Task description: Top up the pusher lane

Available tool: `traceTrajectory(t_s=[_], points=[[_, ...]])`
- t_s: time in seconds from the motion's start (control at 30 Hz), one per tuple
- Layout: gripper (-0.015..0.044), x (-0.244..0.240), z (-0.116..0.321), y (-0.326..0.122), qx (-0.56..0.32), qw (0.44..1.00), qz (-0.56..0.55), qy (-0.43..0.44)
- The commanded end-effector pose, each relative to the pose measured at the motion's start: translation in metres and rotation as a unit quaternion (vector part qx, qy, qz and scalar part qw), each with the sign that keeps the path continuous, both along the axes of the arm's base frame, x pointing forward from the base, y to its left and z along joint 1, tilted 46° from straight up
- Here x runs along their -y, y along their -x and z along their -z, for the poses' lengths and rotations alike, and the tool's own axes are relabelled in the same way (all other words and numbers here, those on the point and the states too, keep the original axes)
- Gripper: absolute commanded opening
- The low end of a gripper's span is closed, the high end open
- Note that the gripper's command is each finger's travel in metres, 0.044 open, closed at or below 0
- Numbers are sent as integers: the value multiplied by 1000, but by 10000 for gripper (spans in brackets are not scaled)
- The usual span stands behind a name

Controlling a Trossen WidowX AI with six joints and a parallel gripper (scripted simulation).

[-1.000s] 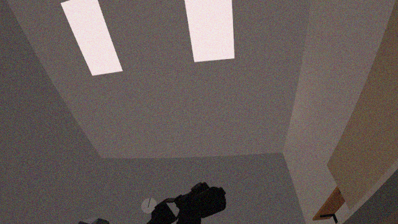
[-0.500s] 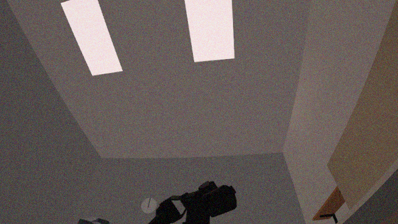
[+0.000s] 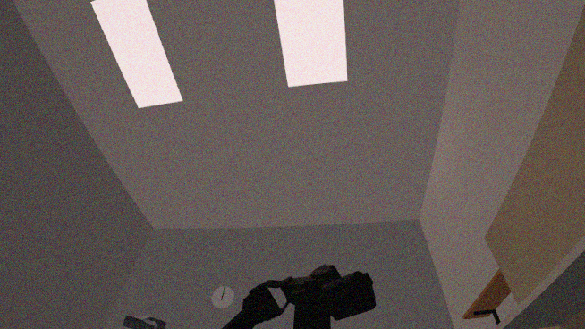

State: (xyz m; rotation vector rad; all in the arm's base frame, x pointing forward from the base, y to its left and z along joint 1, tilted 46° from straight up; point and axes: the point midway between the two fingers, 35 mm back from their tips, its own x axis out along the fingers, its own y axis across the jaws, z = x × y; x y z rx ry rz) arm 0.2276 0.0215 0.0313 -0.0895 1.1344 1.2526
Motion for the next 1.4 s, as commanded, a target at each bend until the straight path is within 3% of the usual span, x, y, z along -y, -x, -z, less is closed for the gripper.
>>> traceTrajectory(t_s=[0.0, 0.67, 1.37], points=[[0, -1, 5, -12, -36, 998, 42, 6], [0, -14, 37, -50, -238, 938, 247, 37], [0, -31, 55, -49, -245, 935, 254, 38]])
